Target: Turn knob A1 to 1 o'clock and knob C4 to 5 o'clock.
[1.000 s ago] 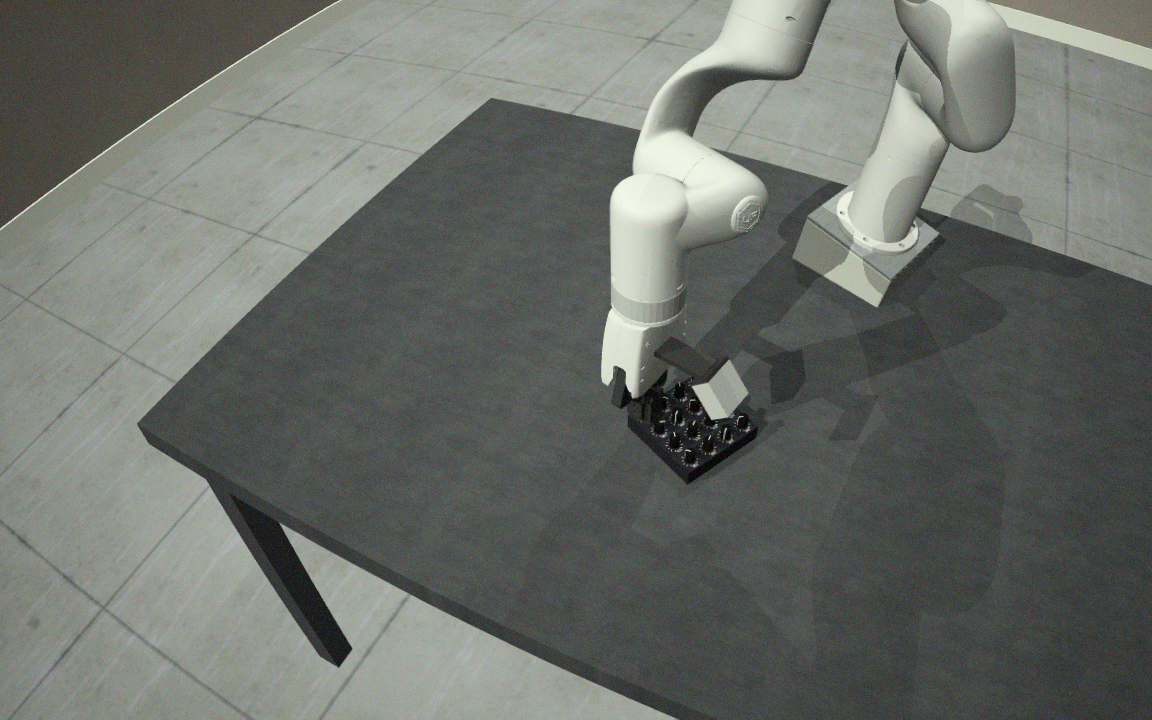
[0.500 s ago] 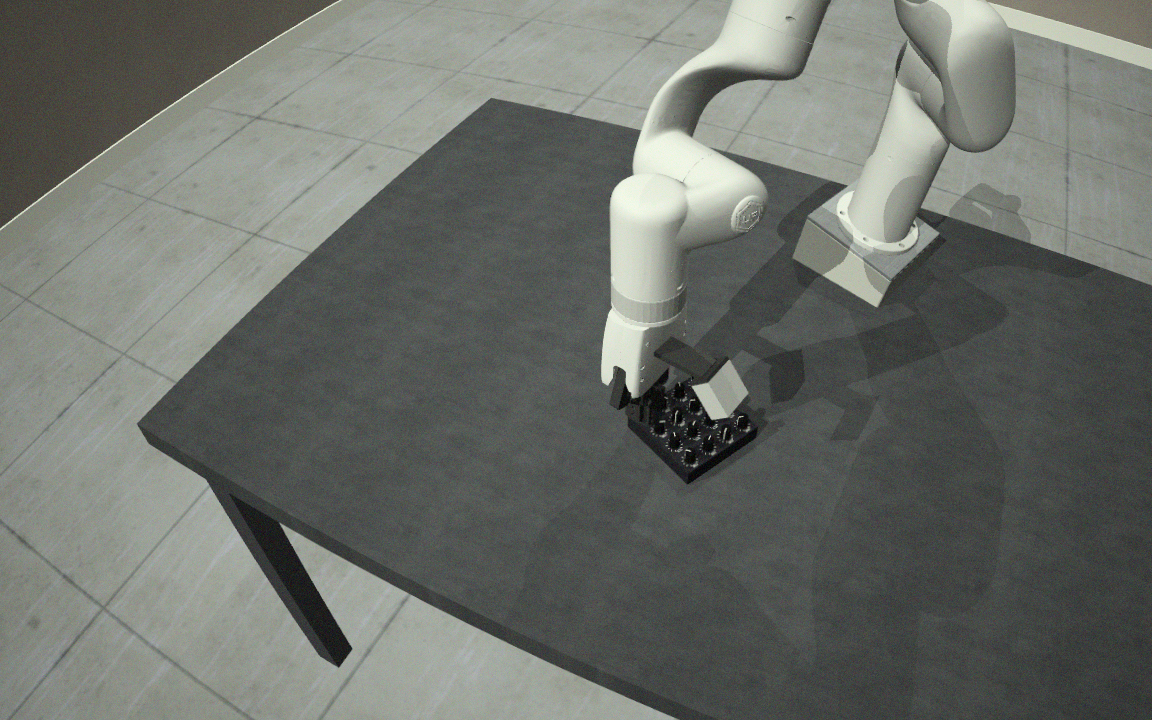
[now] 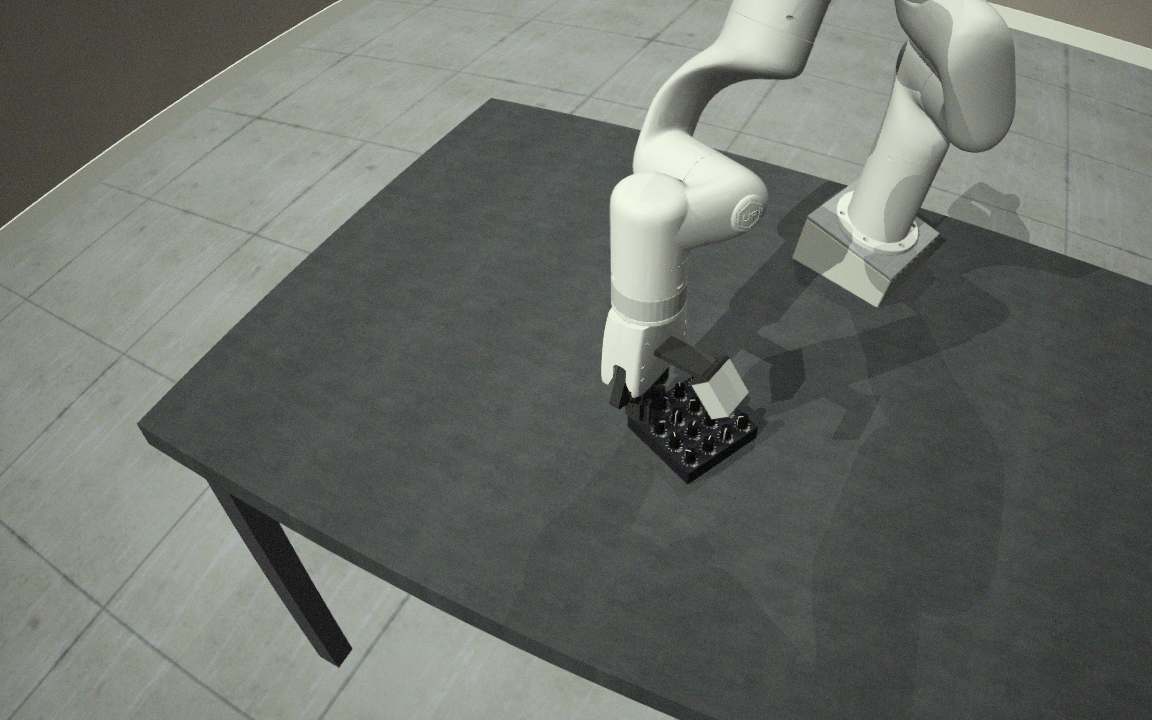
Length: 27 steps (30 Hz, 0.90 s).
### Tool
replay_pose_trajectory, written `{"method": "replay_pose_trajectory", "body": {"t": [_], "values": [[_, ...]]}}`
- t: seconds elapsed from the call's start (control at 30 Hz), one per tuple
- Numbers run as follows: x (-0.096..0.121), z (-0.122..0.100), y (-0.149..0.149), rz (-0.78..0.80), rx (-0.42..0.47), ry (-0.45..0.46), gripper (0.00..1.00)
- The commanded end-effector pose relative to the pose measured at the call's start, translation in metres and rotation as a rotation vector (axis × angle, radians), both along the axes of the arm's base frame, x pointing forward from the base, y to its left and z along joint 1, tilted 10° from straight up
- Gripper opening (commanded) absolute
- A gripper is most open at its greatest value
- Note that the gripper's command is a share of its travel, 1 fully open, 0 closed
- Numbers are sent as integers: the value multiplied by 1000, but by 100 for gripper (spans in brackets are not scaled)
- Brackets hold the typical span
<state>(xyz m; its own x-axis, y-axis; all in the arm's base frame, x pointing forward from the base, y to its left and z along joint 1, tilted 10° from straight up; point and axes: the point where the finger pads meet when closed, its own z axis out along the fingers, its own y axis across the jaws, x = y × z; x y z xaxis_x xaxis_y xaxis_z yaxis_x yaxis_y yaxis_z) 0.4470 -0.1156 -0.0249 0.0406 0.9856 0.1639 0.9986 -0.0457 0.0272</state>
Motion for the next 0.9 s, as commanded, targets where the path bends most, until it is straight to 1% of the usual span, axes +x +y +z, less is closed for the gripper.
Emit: {"method": "replay_pose_trajectory", "body": {"t": [0.0, 0.47, 0.87], "values": [[1, 3, -1, -1, -2, -4, 19], [0, 33, -6, -1, -2, -4, 19], [0, 36, -7, -1, -2, -4, 19]]}}
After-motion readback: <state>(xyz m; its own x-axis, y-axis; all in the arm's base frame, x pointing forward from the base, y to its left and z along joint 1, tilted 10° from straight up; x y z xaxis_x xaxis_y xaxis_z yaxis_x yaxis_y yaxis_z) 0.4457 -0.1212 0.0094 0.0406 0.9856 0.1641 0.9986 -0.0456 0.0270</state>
